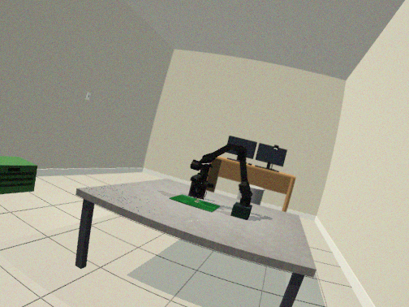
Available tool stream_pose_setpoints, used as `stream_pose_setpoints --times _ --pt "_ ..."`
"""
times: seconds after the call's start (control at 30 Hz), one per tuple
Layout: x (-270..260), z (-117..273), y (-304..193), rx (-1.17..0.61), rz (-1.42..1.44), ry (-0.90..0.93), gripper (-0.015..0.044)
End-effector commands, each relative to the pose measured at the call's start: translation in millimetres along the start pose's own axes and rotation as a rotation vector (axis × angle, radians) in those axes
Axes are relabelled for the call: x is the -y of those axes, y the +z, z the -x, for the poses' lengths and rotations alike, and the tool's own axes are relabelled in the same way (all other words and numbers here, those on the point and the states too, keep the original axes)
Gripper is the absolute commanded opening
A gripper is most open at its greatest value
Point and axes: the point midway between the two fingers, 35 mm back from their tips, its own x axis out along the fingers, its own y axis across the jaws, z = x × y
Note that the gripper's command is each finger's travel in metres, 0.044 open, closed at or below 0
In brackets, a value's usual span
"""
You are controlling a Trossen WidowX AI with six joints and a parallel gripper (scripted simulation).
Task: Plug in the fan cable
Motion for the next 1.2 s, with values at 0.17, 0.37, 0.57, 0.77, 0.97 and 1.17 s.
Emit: stream_pose_setpoints --times 0.17,0.37,0.57,0.77,0.97,1.17 --pt "-1.7 1.9 6.3 0.006 0.02 0.001 0.0" --pt "-1.4 1.9 8.5 0.006 0.016 0.001 0.0" --pt "-1.4 1.9 8.5 0.006 0.016 0.001 0.0" --pt "-1.6 -20.1 9.1 0.006 0.008 0.001 0.0" --pt "-1.6 -20.1 9.1 0.006 0.008 0.001 0.0" --pt "-1.6 -20.2 9.1 0.006 0.008 0.001 0.0"
